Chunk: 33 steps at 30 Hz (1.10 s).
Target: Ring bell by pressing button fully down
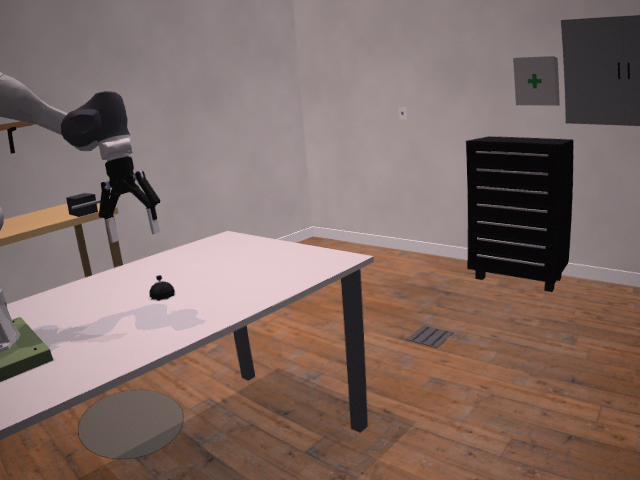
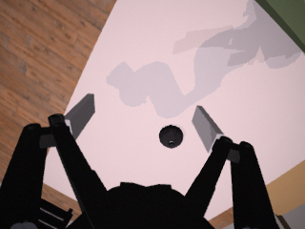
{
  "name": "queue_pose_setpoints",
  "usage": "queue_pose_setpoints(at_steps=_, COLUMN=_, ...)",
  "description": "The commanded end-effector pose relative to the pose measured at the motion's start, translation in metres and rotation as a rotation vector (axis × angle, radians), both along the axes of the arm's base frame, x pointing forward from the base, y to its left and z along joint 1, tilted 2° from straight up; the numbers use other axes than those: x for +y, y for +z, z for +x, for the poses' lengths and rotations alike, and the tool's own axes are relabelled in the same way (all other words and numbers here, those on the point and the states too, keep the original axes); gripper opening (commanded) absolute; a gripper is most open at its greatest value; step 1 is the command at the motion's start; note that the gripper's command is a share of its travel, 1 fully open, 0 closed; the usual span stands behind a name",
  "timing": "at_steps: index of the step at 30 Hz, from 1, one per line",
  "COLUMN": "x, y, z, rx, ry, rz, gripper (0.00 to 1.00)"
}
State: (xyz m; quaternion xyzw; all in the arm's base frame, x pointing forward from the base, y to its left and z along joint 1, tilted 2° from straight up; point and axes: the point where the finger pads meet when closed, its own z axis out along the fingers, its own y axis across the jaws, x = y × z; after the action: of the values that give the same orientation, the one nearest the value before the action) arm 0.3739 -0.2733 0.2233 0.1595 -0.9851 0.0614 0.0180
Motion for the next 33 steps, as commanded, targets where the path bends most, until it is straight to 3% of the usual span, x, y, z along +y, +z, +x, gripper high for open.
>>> queue_pose_setpoints(at_steps=1, x=0.001, y=-0.003, z=0.009, rx=-0.014, ry=-0.135, rz=-0.008, gripper=1.00)
queue_pose_setpoints(at_steps=29, x=0.001, y=-0.003, z=0.009, rx=-0.014, ry=-0.135, rz=-0.008, gripper=1.00)
queue_pose_setpoints(at_steps=30, x=0.019, y=-0.017, z=0.036, rx=-0.024, ry=-0.215, rz=0.010, gripper=1.00)
queue_pose_setpoints(at_steps=33, x=0.019, y=-0.017, z=0.036, rx=-0.024, ry=-0.215, rz=0.010, gripper=1.00)
